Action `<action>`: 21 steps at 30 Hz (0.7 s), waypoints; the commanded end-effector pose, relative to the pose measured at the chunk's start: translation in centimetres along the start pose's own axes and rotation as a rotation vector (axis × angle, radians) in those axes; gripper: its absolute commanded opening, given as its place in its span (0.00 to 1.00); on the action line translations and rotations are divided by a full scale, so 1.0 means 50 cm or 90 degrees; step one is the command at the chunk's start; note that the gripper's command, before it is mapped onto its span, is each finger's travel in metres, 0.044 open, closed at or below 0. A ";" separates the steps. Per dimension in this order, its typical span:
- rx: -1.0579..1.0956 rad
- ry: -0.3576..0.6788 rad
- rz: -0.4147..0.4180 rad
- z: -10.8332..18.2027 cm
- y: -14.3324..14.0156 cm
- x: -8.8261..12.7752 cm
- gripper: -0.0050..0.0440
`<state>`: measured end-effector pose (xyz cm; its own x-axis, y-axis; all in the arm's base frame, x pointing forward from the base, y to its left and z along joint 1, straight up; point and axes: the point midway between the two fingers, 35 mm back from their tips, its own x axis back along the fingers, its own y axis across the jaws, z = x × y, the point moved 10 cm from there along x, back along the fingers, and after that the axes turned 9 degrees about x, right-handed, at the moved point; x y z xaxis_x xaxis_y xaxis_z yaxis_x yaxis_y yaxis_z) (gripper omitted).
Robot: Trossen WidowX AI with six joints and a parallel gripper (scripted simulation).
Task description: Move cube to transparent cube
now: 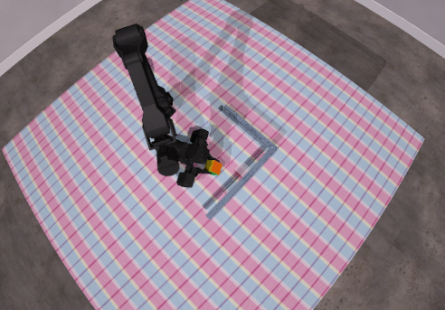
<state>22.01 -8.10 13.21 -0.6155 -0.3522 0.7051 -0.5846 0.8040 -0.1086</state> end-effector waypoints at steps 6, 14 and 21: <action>0.006 -0.120 0.019 0.052 0.013 -0.008 0.10; 0.014 -0.168 0.026 0.072 0.024 -0.008 0.10; 0.014 -0.168 0.026 0.072 0.024 -0.008 0.10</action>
<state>19.60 -8.69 10.09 -0.7480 -0.4340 0.5021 -0.5671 0.8110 -0.1438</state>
